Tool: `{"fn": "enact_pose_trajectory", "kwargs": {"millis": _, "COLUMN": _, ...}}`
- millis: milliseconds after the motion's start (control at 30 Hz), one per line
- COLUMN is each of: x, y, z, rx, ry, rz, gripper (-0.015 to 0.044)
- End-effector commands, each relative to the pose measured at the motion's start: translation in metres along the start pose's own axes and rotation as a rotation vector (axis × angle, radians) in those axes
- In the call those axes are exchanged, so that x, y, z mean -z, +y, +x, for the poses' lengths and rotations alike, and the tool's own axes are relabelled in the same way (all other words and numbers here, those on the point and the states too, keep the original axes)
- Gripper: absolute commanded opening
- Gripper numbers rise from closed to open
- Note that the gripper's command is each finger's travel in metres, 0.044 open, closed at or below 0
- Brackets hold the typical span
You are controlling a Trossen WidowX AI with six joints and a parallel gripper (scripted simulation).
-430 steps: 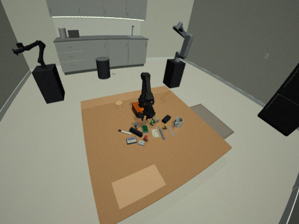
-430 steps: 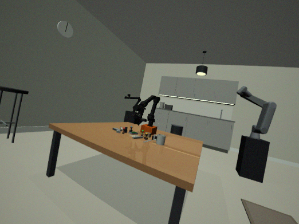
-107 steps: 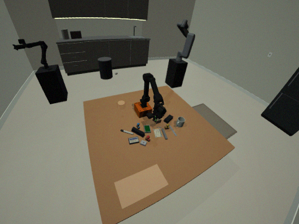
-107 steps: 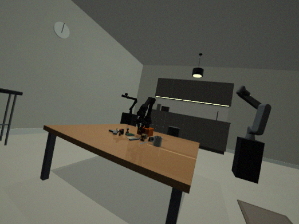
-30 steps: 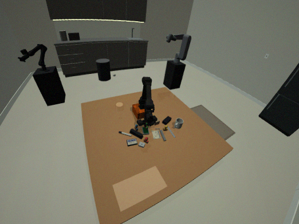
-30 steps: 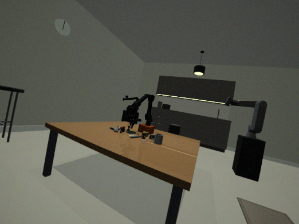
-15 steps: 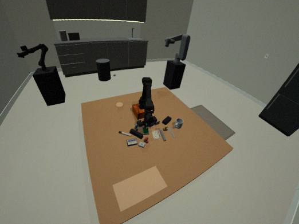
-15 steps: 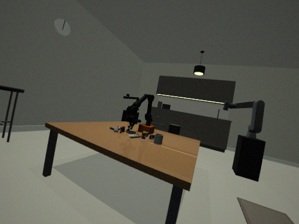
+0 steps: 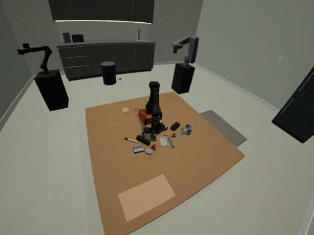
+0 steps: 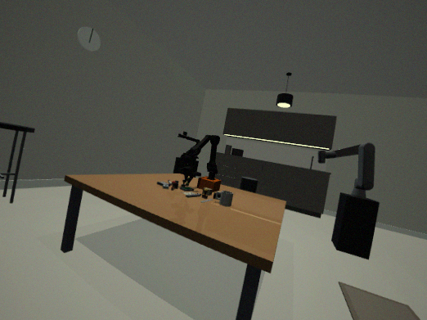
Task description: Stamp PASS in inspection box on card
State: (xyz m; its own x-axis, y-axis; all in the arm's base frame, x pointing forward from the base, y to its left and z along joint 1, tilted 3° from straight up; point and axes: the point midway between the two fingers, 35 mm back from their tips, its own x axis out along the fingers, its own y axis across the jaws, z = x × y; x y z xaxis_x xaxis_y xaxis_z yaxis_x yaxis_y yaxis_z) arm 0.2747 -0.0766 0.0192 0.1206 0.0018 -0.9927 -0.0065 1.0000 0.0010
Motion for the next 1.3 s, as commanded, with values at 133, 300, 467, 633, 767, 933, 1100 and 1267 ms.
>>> {"fn": "enact_pose_trajectory", "kwargs": {"millis": 133, "x": 0.003, "y": 0.001, "z": 0.008, "rx": -0.005, "ry": 0.01, "rz": 0.004, "gripper": 0.0}}
{"fn": "enact_pose_trajectory", "kwargs": {"millis": 300, "x": 0.003, "y": 0.001, "z": 0.011, "rx": -0.005, "ry": 0.009, "rz": 0.004, "gripper": 0.0}}
{"fn": "enact_pose_trajectory", "kwargs": {"millis": 467, "x": 0.003, "y": 0.002, "z": 0.015, "rx": -0.005, "ry": 0.009, "rz": 0.004, "gripper": 0.0}}
{"fn": "enact_pose_trajectory", "kwargs": {"millis": 633, "x": 0.004, "y": 0.002, "z": 0.017, "rx": -0.005, "ry": 0.009, "rz": 0.005, "gripper": 0.0}}
{"fn": "enact_pose_trajectory", "kwargs": {"millis": 767, "x": 0.004, "y": 0.002, "z": 0.018, "rx": -0.005, "ry": 0.009, "rz": 0.005, "gripper": 0.0}}
{"fn": "enact_pose_trajectory", "kwargs": {"millis": 933, "x": 0.004, "y": 0.002, "z": 0.018, "rx": -0.005, "ry": 0.009, "rz": 0.003, "gripper": 0.0}}
{"fn": "enact_pose_trajectory", "kwargs": {"millis": 1100, "x": 0.004, "y": 0.002, "z": 0.019, "rx": -0.005, "ry": 0.009, "rz": -0.001, "gripper": 0.0}}
{"fn": "enact_pose_trajectory", "kwargs": {"millis": 1267, "x": 0.004, "y": 0.002, "z": 0.02, "rx": -0.005, "ry": 0.009, "rz": -0.001, "gripper": 0.0}}
